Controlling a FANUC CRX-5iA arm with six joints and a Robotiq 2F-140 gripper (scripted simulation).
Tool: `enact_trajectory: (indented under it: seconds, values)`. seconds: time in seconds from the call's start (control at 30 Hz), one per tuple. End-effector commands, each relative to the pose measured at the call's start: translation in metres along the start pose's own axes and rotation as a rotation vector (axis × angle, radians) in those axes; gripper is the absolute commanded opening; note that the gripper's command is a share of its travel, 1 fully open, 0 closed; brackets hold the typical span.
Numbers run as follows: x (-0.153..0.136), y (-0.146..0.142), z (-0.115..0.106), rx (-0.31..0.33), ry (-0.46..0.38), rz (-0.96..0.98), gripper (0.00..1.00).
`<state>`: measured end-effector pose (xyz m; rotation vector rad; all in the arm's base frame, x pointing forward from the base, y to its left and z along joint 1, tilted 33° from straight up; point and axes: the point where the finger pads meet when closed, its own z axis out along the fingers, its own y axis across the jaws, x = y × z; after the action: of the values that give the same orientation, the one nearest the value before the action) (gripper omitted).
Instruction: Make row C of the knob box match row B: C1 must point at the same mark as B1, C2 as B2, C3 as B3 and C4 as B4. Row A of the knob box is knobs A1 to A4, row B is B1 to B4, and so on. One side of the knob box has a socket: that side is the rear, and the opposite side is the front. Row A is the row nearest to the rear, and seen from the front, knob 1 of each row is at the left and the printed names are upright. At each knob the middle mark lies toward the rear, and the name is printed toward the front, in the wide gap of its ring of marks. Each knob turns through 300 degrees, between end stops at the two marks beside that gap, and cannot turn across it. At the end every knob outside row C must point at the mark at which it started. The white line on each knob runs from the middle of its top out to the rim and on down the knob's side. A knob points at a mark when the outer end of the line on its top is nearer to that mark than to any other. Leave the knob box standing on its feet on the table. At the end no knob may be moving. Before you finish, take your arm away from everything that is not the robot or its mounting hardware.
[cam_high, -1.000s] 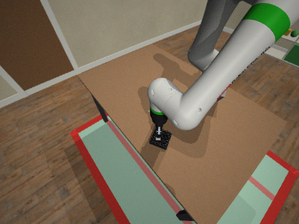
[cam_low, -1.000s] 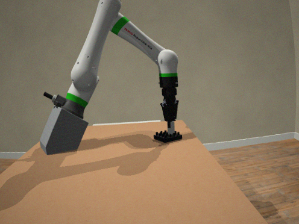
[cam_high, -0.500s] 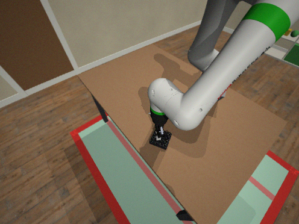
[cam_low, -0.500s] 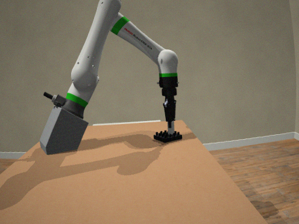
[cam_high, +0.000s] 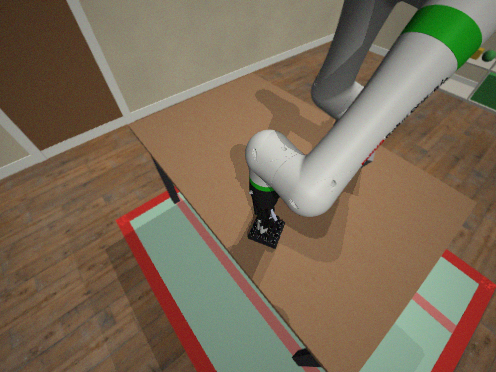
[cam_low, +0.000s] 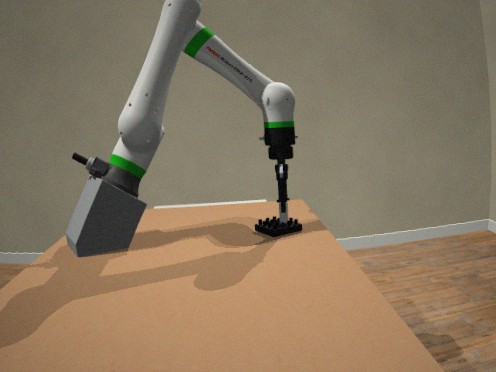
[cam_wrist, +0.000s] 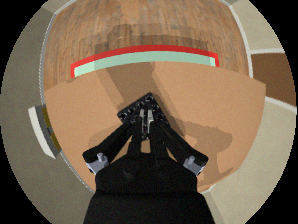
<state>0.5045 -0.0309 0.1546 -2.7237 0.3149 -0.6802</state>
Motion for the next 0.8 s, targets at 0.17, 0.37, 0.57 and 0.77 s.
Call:
enact_trajectory:
  seconds: [0.17, 0.37, 0.57, 0.77]
  values:
    - [0.0002, 0.0001, -0.0001, 0.007, 0.0, -0.156, 0.05]
    - [0.0002, 0.0001, -0.0001, 0.007, 0.0, -0.264, 0.05]
    - [0.0002, 0.0001, -0.0001, 0.007, 0.0, -0.333, 0.05]
    - [0.0002, 0.0001, -0.0001, 0.007, 0.0, -0.357, 0.05]
